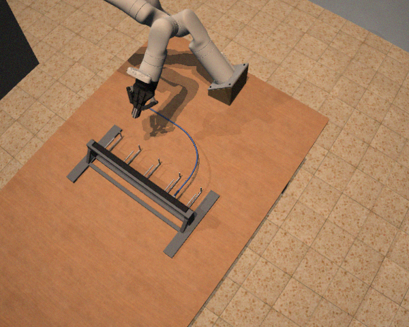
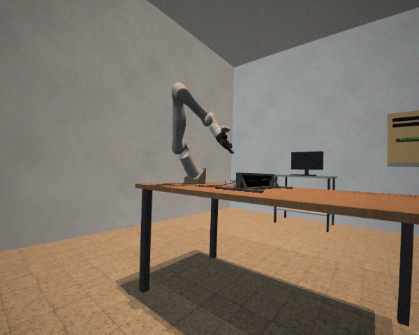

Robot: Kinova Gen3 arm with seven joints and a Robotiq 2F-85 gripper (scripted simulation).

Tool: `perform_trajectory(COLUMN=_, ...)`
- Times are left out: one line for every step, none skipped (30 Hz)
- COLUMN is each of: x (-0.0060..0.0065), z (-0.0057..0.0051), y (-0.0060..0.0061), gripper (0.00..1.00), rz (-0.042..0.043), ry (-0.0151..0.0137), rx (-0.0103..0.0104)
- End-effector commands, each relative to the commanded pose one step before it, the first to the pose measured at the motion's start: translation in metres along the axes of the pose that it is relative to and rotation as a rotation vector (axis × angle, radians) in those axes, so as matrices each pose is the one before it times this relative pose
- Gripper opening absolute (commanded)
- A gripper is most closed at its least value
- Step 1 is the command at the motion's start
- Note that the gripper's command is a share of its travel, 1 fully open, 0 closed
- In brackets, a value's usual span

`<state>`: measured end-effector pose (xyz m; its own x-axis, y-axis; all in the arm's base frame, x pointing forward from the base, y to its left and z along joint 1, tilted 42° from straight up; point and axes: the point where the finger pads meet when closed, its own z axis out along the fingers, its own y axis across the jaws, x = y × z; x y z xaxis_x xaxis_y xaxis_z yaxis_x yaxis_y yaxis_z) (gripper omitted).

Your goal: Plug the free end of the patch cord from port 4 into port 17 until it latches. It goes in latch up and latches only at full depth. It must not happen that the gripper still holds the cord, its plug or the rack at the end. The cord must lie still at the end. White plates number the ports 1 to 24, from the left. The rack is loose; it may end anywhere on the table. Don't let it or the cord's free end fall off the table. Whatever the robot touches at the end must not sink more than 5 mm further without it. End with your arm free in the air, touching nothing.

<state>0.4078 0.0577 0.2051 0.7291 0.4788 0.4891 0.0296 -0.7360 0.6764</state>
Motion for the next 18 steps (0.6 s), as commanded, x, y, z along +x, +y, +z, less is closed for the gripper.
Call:
perform_trajectory(x=0.00454, z=-0.00134, y=0.02597, gripper=0.00, rz=0.03362, ry=0.00779, rx=-0.01504)
perform_trajectory(x=0.00000, z=0.00000, y=0.00411, gripper=0.00, rz=0.00000, ry=0.00000, rx=0.00000)
perform_trajectory(x=0.00000, z=0.00000, y=0.00372, gripper=0.00, rz=0.00000, ry=0.00001, rx=0.00000)
perform_trajectory(x=0.00000, z=0.00000, y=0.00000, gripper=0.00, rz=0.00000, ry=0.00000, rx=0.00000)
perform_trajectory(x=0.00000, z=0.00000, y=0.00000, gripper=0.00, rz=0.00000, ry=0.00000, rx=0.00000)
perform_trajectory(x=0.00000, z=0.00000, y=0.00327, gripper=0.00, rz=0.00001, ry=-0.00001, rx=0.00001)
perform_trajectory(x=0.00000, z=0.00000, y=0.00286, gripper=0.00, rz=0.00000, ry=0.00001, rx=0.00000)
perform_trajectory(x=0.00000, z=0.00000, y=0.00243, gripper=0.00, rz=0.00000, ry=-0.00001, rx=0.00001)
perform_trajectory(x=0.00000, z=0.00000, y=0.00202, gripper=0.00, rz=-0.00001, ry=0.00001, rx=-0.00001)
perform_trajectory(x=0.00000, z=0.00000, y=0.00159, gripper=0.00, rz=0.00001, ry=-0.00001, rx=0.00001)
perform_trajectory(x=0.00000, z=0.00000, y=0.00122, gripper=0.00, rz=0.00000, ry=0.00000, rx=0.00000)
perform_trajectory(x=0.00000, z=0.00000, y=0.00087, gripper=0.00, rz=0.00000, ry=0.00001, rx=0.00000)
perform_trajectory(x=0.00000, z=0.00000, y=0.00056, gripper=0.00, rz=0.00000, ry=0.00001, rx=0.00000)
perform_trajectory(x=0.00000, z=0.00000, y=0.00031, gripper=0.00, rz=0.00000, ry=0.00000, rx=0.00000)
perform_trajectory(x=0.00000, z=0.00000, y=0.00012, gripper=0.00, rz=0.00000, ry=0.00000, rx=0.00000)
perform_trajectory(x=0.00000, z=0.00000, y=0.00002, gripper=0.00, rz=0.00000, ry=0.00000, rx=0.00000)
perform_trajectory(x=0.00000, z=0.00001, y=0.00000, gripper=0.00, rz=0.00000, ry=0.00000, rx=0.00000)
perform_trajectory(x=0.00000, z=0.00007, y=0.00000, gripper=0.00, rz=0.00000, ry=0.00000, rx=0.00000)
